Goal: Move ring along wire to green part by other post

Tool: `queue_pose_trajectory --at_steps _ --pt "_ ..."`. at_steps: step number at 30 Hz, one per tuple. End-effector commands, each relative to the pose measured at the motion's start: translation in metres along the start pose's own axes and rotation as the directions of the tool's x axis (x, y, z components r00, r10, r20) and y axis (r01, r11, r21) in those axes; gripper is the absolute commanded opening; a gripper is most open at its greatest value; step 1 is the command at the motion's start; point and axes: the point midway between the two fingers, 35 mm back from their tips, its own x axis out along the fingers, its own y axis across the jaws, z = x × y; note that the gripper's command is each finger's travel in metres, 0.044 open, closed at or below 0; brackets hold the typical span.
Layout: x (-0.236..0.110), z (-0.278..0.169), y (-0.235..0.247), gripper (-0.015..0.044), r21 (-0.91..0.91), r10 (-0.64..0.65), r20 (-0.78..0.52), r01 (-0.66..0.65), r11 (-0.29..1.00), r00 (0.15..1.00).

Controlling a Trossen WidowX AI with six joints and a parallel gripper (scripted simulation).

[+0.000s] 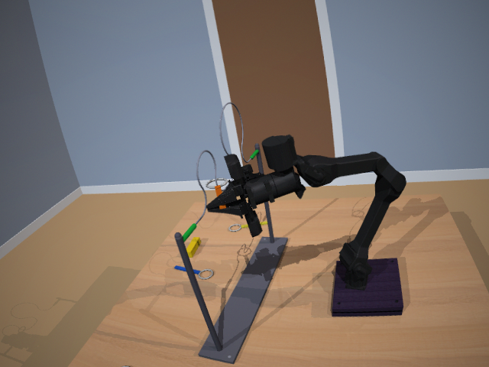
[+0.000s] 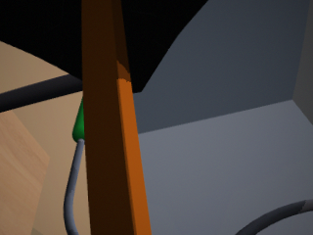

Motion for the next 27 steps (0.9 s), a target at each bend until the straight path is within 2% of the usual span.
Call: queue_pose_trajectory --at_steps 1,27 --pt "-0.002 -0.001 0.014 -0.015 0.047 0.039 -0.011 -0.038 0.998 0.999" --pt "-0.011 0.005 0.049 -0.015 0.236 0.147 -0.019 -0.138 0.962 0.989"
